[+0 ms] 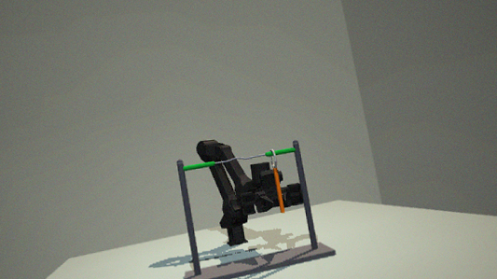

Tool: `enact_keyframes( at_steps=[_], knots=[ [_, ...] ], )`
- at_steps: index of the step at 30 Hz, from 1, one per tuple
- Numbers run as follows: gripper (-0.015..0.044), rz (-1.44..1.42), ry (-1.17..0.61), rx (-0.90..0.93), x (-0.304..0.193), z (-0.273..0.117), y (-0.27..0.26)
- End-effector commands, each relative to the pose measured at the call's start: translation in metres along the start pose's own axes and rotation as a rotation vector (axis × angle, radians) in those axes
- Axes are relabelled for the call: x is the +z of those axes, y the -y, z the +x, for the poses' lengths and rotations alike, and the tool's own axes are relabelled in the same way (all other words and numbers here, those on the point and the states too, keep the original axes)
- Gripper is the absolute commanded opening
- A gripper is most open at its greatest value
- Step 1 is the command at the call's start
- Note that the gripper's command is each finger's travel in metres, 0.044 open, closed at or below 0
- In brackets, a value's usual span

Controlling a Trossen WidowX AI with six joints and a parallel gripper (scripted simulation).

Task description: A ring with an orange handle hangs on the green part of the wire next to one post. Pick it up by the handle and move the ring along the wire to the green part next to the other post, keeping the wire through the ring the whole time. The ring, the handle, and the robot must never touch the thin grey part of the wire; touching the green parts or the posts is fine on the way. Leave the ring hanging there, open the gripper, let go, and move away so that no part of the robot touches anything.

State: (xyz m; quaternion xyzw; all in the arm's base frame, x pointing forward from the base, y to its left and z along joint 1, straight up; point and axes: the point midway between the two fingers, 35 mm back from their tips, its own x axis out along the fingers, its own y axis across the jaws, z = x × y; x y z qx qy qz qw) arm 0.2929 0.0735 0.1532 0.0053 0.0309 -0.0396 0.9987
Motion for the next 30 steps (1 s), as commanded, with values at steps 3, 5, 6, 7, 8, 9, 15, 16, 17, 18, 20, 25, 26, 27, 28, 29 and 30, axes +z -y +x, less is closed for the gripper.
enact_keyframes(
  at_steps=[3,5,6,7,8,9,15,16,17,18,20,25,26,27,28,29,30],
  knots=[
    [0.0160,0.001,-0.004,-0.004,-0.001,-0.001,0.001],
    [0.0160,0.001,-0.004,-0.004,-0.001,-0.001,0.001],
    [0.0160,0.001,-0.004,-0.004,-0.001,-0.001,0.001],
    [0.0160,0.001,-0.004,-0.004,-0.001,-0.001,0.001],
    [0.0160,0.001,-0.004,-0.004,-0.001,-0.001,0.001],
    [0.0160,0.001,-0.004,-0.004,-0.001,-0.001,0.001],
    [0.0212,0.000,-0.001,0.000,0.000,-0.004,0.000],
    [0.0239,0.000,-0.002,0.000,0.001,-0.010,-0.001],
    [0.0265,0.000,-0.002,0.000,0.001,-0.016,-0.001],
    [0.0291,0.000,-0.003,0.000,0.001,-0.023,-0.001],
    [0.0344,0.000,-0.003,0.000,0.000,-0.036,-0.001],
    [0.0440,0.000,-0.003,0.000,-0.002,-0.050,0.001],
    [0.0440,0.000,-0.003,0.000,-0.002,-0.050,0.001],
    [0.0440,0.000,-0.003,0.000,-0.002,-0.050,0.001],
    [0.0440,0.000,-0.003,0.000,-0.002,-0.050,0.001],
    [0.0440,0.000,-0.003,0.000,-0.002,-0.050,0.001],
    [0.0440,0.000,-0.003,0.000,-0.002,-0.050,0.001]
  ],
)
